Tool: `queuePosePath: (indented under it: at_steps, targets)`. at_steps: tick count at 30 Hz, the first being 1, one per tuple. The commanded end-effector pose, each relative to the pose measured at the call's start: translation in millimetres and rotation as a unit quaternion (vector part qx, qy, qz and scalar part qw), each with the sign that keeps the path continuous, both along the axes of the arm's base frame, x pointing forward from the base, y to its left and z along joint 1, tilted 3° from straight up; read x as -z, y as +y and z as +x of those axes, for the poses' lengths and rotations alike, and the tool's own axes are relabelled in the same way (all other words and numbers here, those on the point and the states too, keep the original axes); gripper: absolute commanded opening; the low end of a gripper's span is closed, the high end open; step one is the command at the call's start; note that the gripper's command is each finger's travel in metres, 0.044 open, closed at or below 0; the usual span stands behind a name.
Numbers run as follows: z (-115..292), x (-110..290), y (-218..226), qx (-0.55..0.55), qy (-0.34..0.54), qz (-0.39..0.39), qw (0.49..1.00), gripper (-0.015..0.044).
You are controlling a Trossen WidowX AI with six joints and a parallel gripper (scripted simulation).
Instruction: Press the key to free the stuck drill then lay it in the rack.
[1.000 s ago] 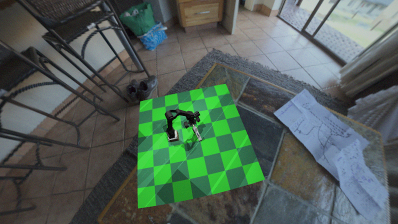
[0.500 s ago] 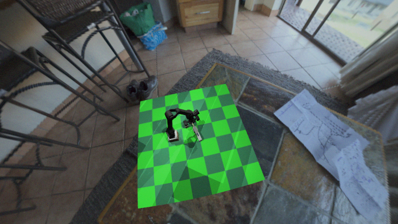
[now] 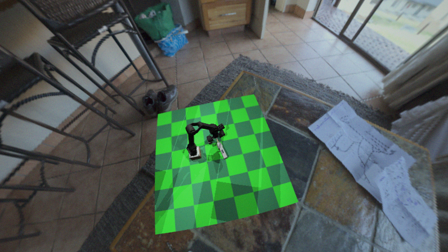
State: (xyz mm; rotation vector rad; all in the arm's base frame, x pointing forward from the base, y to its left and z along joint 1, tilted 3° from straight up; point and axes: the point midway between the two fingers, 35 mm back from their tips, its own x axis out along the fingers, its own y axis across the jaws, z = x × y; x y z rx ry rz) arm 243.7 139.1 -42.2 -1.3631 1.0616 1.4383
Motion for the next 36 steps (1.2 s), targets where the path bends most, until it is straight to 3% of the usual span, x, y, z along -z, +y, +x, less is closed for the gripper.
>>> queuePosePath:
  at_steps: [1,33,36]
  targets:
    - [0.3,1.0,-2.6,-0.001,0.0,0.001,1.0,0.044]
    - [3.4,5.3,-14.6,-0.001,-0.001,0.0,1.0,0.044]
    - [4.9,3.7,-12.3,0.001,-0.002,0.003,1.0,0.0361]
